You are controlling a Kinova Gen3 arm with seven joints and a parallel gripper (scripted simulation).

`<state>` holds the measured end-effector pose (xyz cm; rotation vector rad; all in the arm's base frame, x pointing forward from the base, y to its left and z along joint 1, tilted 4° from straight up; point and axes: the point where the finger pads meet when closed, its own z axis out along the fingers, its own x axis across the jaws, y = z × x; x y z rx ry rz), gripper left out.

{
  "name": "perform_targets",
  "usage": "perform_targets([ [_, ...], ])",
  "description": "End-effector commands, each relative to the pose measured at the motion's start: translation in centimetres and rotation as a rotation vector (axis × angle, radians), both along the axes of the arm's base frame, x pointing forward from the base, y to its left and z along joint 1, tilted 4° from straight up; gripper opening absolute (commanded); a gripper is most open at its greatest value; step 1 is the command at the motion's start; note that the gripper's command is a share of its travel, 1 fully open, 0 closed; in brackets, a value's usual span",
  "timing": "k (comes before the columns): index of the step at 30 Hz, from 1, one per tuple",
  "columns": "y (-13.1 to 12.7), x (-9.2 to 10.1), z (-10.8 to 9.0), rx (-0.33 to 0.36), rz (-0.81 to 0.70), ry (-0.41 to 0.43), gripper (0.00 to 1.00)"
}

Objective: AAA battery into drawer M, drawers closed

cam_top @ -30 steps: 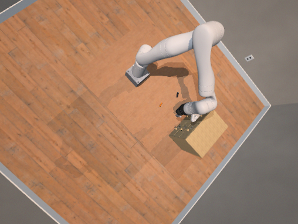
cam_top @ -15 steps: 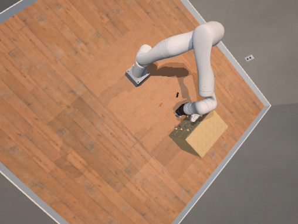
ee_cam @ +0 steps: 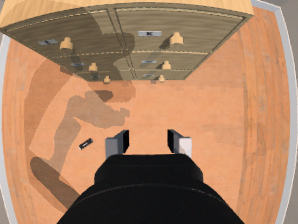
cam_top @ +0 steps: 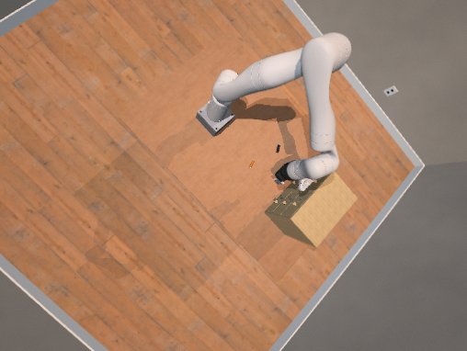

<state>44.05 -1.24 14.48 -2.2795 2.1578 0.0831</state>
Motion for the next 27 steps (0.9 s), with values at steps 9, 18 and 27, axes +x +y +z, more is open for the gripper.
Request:
perform_targets([
  [9,0.02,0.1,-0.09,0.001,-0.001,-0.015,1.0],
  [18,0.02,0.24,-0.32,0.002,-0.002,-0.035,1.0],
  [27,0.06,0.45,-0.64,0.004,-0.003,-0.061,1.0],
])
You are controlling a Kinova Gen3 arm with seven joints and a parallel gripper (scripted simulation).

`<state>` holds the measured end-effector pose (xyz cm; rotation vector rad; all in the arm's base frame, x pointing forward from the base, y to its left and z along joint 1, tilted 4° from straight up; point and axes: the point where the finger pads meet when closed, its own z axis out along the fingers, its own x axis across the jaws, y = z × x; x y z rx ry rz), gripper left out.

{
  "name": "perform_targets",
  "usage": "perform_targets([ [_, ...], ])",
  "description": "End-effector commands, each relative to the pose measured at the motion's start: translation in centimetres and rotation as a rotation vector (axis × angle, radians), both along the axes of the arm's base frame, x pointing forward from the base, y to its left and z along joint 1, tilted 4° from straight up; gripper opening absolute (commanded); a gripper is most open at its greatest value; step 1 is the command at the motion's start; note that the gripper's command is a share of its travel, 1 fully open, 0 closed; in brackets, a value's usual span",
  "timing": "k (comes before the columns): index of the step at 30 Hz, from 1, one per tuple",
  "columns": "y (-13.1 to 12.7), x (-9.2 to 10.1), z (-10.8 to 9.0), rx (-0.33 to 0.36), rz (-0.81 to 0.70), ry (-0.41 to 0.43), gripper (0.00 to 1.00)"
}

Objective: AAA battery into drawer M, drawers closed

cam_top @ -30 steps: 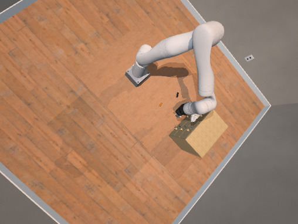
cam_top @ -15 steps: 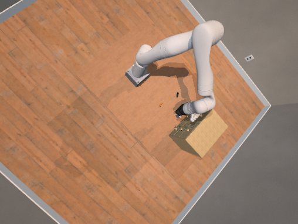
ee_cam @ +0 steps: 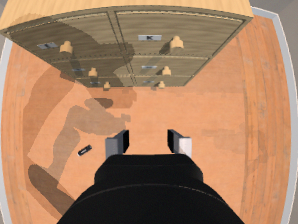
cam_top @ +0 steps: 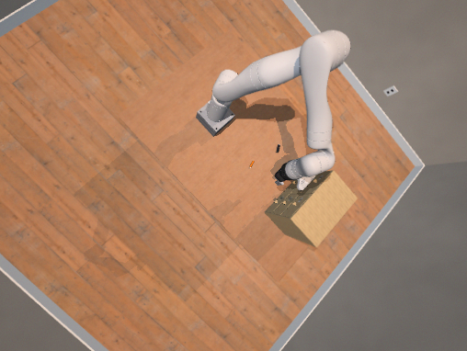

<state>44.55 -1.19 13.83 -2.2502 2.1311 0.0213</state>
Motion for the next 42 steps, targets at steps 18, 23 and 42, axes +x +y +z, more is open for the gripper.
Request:
perform_targets([
  [18,0.1,0.5,-0.8,0.005,-0.004,-0.077,1.0],
  [23,0.1,0.7,-1.2,0.007,-0.005,-0.105,1.0],
  [42,0.2,1.5,-2.4,0.013,-0.009,-0.208,1.0],
])
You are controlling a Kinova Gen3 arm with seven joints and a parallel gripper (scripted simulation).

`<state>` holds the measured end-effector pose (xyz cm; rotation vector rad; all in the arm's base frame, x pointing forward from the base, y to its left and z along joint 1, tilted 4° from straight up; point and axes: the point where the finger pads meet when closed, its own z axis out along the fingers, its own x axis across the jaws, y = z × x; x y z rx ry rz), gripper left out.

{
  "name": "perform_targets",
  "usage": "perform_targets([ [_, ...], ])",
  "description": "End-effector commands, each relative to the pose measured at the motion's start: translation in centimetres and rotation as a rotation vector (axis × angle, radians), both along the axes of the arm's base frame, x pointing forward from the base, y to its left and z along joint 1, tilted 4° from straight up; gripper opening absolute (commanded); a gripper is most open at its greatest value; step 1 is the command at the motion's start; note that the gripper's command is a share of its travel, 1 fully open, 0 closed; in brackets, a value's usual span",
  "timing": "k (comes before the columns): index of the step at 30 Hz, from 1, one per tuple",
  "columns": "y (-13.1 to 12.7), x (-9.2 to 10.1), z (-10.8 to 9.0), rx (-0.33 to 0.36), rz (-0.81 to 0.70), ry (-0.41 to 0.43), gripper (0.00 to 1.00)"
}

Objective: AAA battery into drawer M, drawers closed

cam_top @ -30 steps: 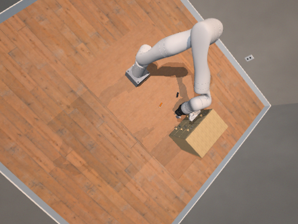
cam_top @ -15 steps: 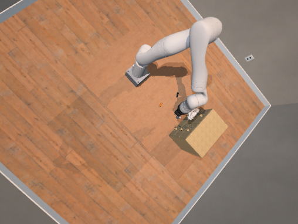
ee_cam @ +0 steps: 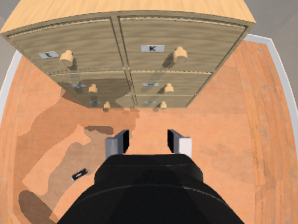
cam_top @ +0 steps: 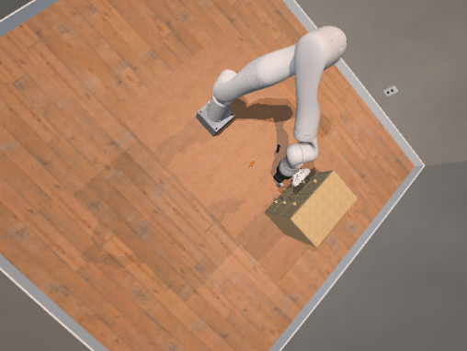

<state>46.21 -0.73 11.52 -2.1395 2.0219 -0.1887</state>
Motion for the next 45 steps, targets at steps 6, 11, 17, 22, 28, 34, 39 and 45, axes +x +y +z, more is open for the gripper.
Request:
perform_targets([
  [6,-0.2,0.1,-0.5,0.005,-0.008,-0.037,1.0],
  [11,-0.2,0.3,-0.9,0.006,-0.009,-0.071,1.0],
  [17,-0.1,0.6,-1.2,0.009,-0.01,-0.102,1.0],
  [22,-0.1,0.7,-1.5,0.01,-0.011,-0.124,1.0],
  [28,-0.1,1.0,-1.8,0.012,-0.012,-0.151,1.0],
  [34,-0.1,1.1,-2.0,0.013,-0.012,-0.169,1.0],
  [39,0.0,1.4,-2.1,0.016,-0.011,-0.182,1.0],
  [45,0.1,1.6,-2.2,0.018,-0.011,-0.198,1.0],
])
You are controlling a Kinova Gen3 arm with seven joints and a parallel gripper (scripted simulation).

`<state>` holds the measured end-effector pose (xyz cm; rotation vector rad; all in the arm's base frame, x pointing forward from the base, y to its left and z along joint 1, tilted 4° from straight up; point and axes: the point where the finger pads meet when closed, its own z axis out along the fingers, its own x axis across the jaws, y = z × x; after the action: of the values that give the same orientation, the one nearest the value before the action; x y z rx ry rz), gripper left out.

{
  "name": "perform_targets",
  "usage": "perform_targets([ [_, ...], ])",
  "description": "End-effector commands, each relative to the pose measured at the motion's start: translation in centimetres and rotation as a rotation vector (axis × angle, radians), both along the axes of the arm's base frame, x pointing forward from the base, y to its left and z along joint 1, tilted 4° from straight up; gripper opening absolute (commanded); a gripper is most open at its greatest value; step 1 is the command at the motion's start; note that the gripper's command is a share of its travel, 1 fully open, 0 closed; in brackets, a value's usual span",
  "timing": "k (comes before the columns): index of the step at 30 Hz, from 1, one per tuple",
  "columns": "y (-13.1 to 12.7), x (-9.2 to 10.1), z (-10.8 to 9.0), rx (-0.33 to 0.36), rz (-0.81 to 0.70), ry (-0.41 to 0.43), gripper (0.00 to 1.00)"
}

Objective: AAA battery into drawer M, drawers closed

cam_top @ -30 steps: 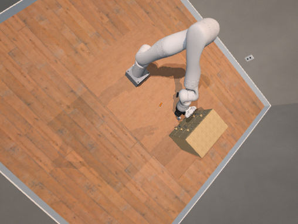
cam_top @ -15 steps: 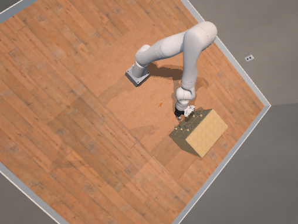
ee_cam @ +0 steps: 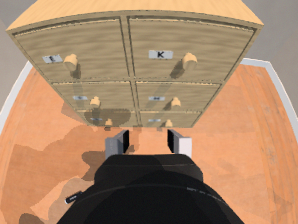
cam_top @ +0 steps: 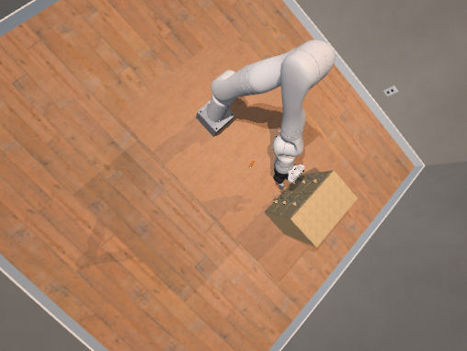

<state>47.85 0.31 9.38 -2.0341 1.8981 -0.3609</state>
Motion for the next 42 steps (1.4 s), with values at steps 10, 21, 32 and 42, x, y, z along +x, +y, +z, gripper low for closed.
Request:
perform_targets([
  [10,-1.1,-0.1,-0.3,0.002,-0.023,-0.016,1.0],
  [21,-0.9,-0.8,-1.0,0.008,-0.023,-0.007,1.0],
  [32,-0.7,-0.9,-1.3,0.015,-0.022,-0.013,1.0],
  [42,-0.8,-0.5,-1.3,0.013,-0.024,-0.036,1.0],
])
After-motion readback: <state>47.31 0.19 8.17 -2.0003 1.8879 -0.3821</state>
